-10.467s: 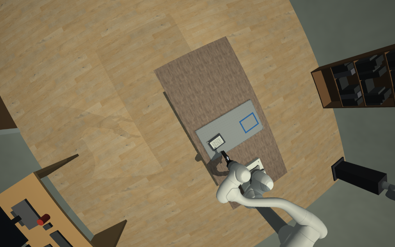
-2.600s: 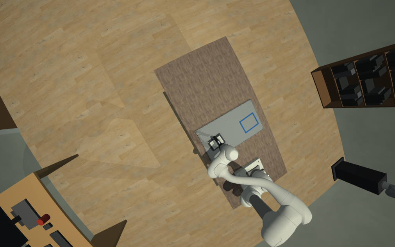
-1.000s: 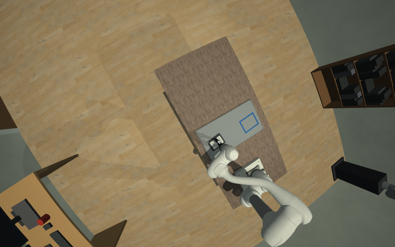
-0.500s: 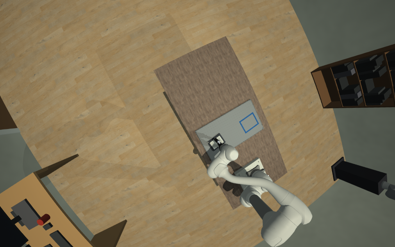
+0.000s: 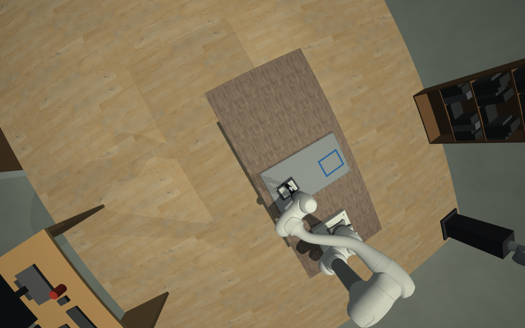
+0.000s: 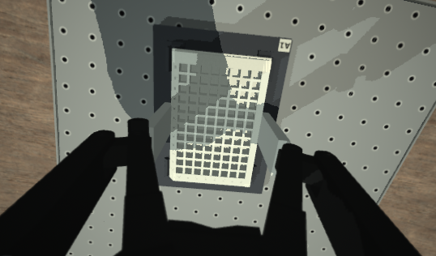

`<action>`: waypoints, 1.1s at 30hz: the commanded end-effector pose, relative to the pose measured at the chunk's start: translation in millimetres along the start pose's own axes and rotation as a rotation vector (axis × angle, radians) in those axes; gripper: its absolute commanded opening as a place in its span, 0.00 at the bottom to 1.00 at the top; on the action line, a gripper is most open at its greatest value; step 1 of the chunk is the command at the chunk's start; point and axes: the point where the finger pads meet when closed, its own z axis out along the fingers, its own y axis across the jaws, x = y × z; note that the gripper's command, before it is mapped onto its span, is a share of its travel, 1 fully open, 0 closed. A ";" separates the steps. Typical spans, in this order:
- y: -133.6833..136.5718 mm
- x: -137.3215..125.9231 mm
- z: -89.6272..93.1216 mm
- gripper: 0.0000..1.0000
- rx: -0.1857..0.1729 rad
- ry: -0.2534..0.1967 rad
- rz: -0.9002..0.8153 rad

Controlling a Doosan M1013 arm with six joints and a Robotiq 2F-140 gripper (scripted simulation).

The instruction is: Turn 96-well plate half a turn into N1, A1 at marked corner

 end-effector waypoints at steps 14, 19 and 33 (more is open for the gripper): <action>-0.7 -2.4 -2.2 0.00 0.002 -0.005 -0.010; -0.7 -2.3 -10.5 0.00 0.002 -0.005 -0.010; -0.6 -2.2 -30.5 0.00 0.002 -0.005 -0.010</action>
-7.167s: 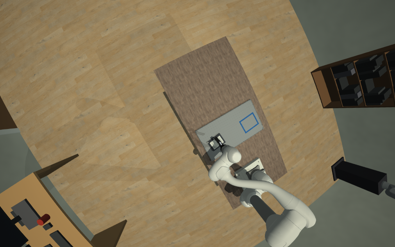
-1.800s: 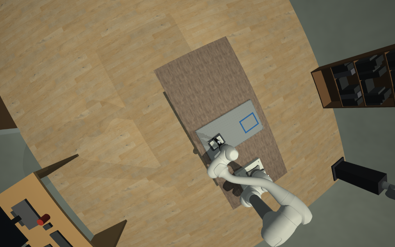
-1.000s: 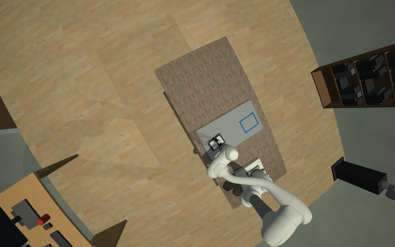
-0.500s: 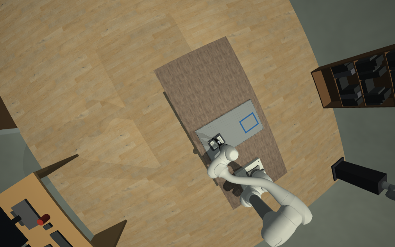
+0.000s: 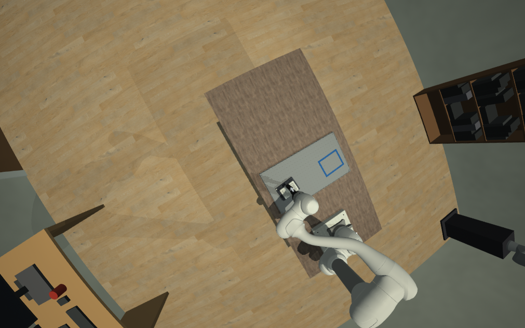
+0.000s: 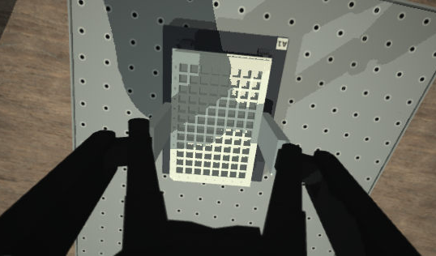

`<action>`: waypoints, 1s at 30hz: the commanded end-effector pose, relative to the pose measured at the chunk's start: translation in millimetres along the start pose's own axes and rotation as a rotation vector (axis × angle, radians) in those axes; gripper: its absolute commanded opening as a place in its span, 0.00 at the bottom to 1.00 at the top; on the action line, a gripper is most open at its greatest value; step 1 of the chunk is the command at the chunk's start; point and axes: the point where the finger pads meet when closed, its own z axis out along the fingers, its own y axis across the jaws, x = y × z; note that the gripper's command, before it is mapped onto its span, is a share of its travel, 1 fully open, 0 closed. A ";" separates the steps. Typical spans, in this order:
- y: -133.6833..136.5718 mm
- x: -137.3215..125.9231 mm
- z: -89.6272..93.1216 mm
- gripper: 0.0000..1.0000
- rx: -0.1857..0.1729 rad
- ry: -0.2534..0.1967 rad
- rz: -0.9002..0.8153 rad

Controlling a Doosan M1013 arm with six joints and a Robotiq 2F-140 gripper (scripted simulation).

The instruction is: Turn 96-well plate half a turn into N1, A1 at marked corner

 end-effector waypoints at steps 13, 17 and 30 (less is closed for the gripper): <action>2.0 -0.5 -29.3 0.00 -0.006 -0.002 -0.011; 1.9 -0.5 -34.3 0.00 -0.006 -0.002 -0.011; 1.9 -0.5 -36.8 0.00 -0.006 -0.002 -0.011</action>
